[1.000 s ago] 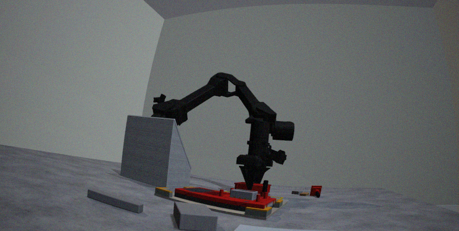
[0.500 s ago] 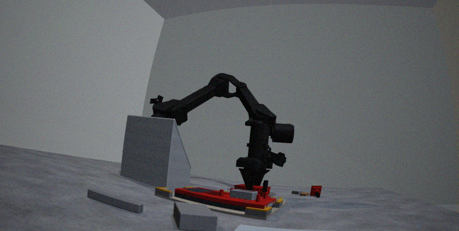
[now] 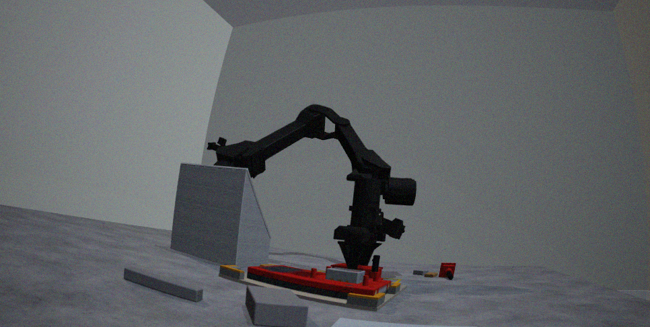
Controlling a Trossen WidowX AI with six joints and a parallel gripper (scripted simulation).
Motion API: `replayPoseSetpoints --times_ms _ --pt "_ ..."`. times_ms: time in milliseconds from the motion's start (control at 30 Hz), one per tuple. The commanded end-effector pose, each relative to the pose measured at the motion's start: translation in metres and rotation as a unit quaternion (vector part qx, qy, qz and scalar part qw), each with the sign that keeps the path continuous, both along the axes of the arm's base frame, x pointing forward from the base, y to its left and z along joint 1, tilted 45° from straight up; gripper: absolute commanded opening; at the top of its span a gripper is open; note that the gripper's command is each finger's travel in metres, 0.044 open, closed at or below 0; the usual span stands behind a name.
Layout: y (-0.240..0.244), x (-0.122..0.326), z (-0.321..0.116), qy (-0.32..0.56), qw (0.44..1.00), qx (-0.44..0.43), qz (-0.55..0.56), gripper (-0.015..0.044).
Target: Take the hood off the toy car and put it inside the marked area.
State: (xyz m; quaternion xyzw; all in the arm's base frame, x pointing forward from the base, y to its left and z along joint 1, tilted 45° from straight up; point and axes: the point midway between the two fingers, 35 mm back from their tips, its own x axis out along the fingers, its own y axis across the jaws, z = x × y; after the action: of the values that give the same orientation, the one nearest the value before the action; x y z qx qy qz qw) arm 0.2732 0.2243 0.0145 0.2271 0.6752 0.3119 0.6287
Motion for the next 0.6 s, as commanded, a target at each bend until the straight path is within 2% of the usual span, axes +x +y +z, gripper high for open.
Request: replayPoseSetpoints --times_ms 0,433,567 --pt "0.0 0.0 0.0 -0.001 1.0 0.0 0.0 0.0105" --pt "-0.002 0.001 0.002 -0.001 1.0 0.0 0.0 0.044" --pt "-0.021 0.006 0.02 0.0 1.0 -0.002 0.002 0.044"
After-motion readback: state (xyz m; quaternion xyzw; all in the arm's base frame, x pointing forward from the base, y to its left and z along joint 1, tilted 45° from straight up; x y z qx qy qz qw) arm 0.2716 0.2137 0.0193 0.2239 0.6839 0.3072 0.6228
